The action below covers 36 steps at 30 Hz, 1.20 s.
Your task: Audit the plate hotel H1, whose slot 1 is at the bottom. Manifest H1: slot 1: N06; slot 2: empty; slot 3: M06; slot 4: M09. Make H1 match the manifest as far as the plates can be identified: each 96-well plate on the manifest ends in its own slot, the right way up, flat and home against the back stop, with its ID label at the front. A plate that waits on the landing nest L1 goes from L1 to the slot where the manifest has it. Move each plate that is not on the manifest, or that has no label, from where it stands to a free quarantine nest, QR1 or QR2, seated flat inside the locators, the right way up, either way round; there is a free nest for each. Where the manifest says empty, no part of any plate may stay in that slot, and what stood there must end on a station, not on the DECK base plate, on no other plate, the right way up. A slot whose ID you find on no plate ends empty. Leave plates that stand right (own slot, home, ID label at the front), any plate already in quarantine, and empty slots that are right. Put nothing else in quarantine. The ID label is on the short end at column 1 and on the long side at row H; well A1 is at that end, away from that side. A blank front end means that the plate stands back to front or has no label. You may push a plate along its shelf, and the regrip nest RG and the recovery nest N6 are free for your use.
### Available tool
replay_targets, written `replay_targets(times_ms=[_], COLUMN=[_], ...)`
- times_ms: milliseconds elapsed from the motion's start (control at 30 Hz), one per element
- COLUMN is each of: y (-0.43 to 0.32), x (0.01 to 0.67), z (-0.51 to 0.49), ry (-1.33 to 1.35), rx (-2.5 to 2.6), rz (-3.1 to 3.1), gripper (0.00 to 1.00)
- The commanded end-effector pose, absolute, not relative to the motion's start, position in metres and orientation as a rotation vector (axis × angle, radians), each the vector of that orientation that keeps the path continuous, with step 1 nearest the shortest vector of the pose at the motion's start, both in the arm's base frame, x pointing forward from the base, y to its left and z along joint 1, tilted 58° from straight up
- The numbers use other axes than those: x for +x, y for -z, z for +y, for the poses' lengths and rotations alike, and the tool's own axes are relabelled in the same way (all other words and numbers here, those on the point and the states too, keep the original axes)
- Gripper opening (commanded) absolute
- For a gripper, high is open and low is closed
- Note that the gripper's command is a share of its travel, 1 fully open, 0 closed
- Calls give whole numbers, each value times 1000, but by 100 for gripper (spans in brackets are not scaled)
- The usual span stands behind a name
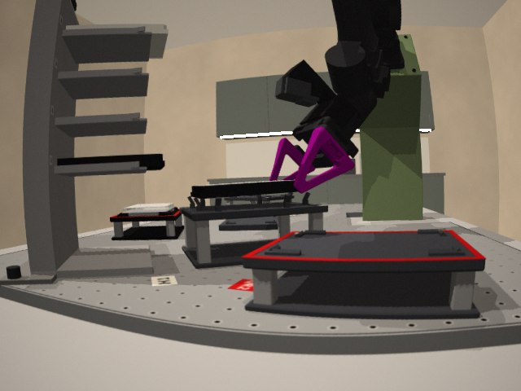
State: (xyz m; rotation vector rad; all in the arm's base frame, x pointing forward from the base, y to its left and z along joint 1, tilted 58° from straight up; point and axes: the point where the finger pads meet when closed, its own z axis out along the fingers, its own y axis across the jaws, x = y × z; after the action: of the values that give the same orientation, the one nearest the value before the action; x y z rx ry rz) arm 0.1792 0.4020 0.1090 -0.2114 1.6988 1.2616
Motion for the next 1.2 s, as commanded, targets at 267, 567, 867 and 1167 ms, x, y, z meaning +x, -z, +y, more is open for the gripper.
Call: replay_targets(times_ms=[267, 567, 867, 1167], y=[-108, -106, -102, -102], x=[178, 177, 178, 180], z=[411, 415, 418, 410], ry=[-1268, -1270, -1266, -1258], rx=[-217, -216, -218, -210], rz=[1681, 1681, 1687, 1696], gripper=[86, 86, 86, 86])
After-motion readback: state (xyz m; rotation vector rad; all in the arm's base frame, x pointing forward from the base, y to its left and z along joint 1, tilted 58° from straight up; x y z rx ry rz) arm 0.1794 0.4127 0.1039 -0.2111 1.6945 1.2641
